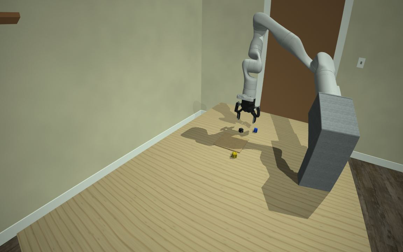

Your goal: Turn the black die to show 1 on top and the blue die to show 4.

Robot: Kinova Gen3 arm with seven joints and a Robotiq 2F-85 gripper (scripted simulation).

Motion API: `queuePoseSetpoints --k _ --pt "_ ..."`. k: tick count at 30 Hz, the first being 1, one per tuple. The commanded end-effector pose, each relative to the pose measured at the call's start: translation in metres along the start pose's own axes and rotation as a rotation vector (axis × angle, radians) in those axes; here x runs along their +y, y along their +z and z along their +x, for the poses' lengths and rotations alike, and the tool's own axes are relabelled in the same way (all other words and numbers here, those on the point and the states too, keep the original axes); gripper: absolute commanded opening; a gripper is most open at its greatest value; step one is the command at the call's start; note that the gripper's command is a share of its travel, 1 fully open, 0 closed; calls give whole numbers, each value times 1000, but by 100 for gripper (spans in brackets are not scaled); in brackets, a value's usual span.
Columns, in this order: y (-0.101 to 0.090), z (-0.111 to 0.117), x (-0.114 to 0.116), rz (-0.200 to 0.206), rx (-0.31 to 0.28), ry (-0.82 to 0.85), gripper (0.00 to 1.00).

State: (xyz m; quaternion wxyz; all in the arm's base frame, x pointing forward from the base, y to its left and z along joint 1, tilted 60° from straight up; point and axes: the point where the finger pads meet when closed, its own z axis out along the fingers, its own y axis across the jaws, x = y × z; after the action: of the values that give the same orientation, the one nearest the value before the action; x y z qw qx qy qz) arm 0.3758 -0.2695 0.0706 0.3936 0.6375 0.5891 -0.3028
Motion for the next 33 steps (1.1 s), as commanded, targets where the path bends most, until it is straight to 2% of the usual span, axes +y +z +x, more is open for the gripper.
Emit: queuePoseSetpoints --k 1,25,33 --pt "-1 0 0 -1 1 0 100" --pt "-1 1 0 -1 1 0 100" --pt "-1 17 -4 -1 1 0 100"
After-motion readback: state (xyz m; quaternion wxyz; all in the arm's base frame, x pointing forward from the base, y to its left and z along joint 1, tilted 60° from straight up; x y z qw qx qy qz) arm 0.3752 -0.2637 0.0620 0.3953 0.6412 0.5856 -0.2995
